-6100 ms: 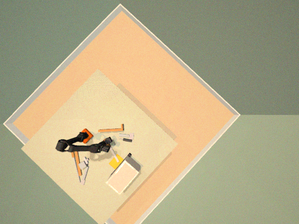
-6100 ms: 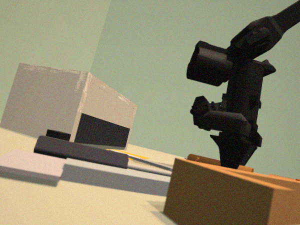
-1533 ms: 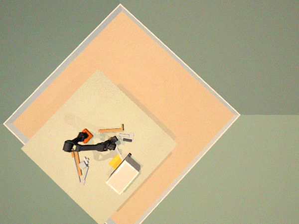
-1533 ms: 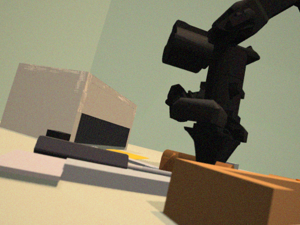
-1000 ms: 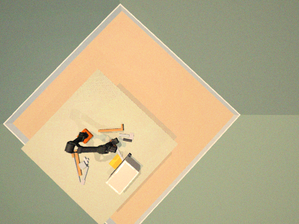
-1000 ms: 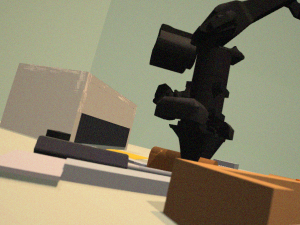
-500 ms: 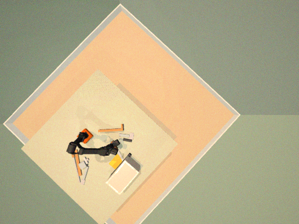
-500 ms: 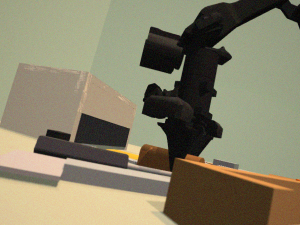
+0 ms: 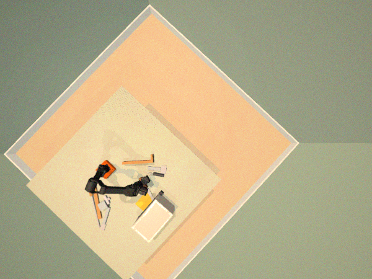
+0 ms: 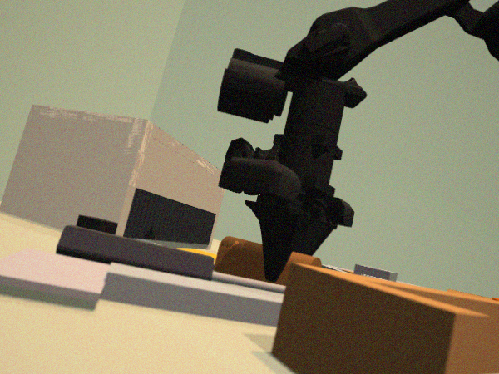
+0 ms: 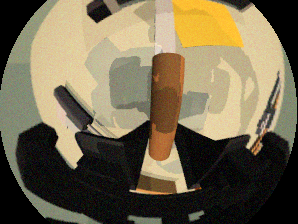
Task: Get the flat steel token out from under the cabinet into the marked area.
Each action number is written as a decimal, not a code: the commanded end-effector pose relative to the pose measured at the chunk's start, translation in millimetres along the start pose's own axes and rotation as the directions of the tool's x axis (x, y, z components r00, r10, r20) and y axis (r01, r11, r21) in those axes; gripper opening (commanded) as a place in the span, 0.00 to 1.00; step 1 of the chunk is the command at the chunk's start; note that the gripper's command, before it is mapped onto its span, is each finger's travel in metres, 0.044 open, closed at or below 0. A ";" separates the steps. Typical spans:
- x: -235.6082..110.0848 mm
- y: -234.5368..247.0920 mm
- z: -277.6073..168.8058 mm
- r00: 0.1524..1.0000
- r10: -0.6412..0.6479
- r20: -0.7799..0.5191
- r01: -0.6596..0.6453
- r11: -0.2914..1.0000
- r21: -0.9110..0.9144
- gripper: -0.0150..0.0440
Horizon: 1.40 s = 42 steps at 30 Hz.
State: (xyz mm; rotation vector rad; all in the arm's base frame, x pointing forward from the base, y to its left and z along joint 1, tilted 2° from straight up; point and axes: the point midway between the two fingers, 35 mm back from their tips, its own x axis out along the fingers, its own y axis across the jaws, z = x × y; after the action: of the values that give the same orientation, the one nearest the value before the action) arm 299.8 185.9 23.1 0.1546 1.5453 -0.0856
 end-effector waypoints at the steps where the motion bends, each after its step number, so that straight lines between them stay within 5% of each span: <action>1: -0.3 0.4 6.1 1.000 0.003 -0.001 -0.003 1.000 -0.003 0.25; 42: -1.4 1.3 53.5 1.000 0.003 0.003 -0.003 1.000 -0.003 0.25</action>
State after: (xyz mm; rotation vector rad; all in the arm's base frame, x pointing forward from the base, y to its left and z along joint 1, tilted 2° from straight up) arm 348.3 179.6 25.1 0.1546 1.5416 -0.0852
